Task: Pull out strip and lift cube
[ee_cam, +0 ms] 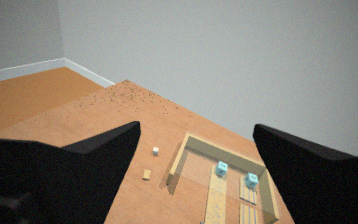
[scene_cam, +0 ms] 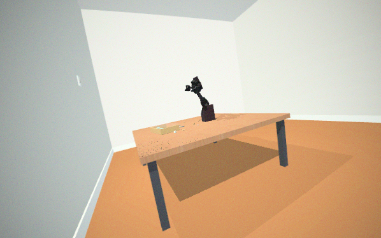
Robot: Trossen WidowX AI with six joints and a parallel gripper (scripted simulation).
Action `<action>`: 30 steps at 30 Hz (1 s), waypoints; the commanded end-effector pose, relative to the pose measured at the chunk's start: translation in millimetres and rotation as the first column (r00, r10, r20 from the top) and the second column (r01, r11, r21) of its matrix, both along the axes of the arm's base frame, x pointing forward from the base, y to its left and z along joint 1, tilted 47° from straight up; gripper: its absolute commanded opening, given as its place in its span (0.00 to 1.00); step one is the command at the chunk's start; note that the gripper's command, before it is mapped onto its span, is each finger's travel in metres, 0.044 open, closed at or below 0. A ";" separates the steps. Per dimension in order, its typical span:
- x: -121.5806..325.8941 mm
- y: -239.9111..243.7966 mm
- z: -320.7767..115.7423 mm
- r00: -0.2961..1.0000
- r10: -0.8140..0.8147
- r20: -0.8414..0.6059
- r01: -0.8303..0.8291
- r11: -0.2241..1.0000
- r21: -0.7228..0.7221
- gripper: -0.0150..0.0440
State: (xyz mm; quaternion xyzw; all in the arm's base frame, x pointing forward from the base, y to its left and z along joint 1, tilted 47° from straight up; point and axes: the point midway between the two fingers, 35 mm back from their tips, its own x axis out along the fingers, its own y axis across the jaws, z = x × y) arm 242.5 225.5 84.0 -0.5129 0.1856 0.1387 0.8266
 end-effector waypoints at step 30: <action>119.3 -225.0 -77.0 0.585 -0.786 -0.198 0.772 0.615 -0.160 0.40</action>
